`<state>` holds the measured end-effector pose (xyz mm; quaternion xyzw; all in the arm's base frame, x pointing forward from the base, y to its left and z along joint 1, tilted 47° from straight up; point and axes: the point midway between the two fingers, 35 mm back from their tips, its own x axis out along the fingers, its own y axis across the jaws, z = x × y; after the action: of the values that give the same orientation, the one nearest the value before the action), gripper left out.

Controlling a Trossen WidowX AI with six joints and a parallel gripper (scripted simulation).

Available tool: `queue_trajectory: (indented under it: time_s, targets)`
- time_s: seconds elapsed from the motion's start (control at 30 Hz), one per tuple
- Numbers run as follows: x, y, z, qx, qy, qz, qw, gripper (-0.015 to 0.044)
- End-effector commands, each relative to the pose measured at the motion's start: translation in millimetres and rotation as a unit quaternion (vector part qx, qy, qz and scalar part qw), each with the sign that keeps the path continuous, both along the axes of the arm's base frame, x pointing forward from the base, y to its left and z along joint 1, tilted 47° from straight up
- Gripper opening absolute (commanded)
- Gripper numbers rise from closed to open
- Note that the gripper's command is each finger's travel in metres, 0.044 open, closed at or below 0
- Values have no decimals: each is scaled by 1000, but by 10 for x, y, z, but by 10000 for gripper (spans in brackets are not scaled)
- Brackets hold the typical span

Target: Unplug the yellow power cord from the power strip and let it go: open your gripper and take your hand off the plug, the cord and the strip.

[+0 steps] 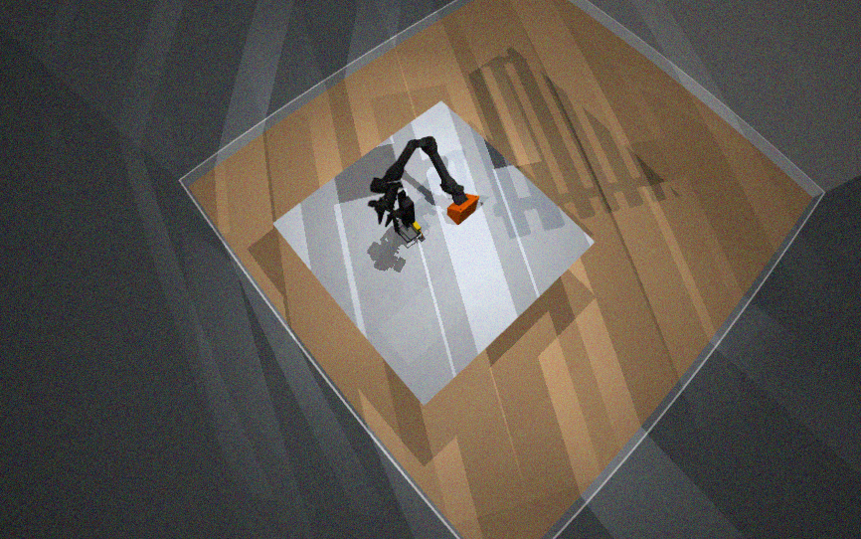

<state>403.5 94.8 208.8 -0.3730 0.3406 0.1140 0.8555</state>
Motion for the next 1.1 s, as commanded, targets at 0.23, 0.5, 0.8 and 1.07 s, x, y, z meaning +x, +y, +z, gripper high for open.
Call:
queue_trajectory:
  time_s: [0.23, 0.5, 0.8, 1.07]
  targets:
    - [-558, 296, -1145, -200, 200, 113, 952, 160]
    - [-1180, -244, -1784, -438, 405, 182, 782, 160]
    - [-1300, -367, -1834, -483, 443, 200, 728, 160]
    - [-1287, -381, -1817, -483, 443, 200, 728, 160]
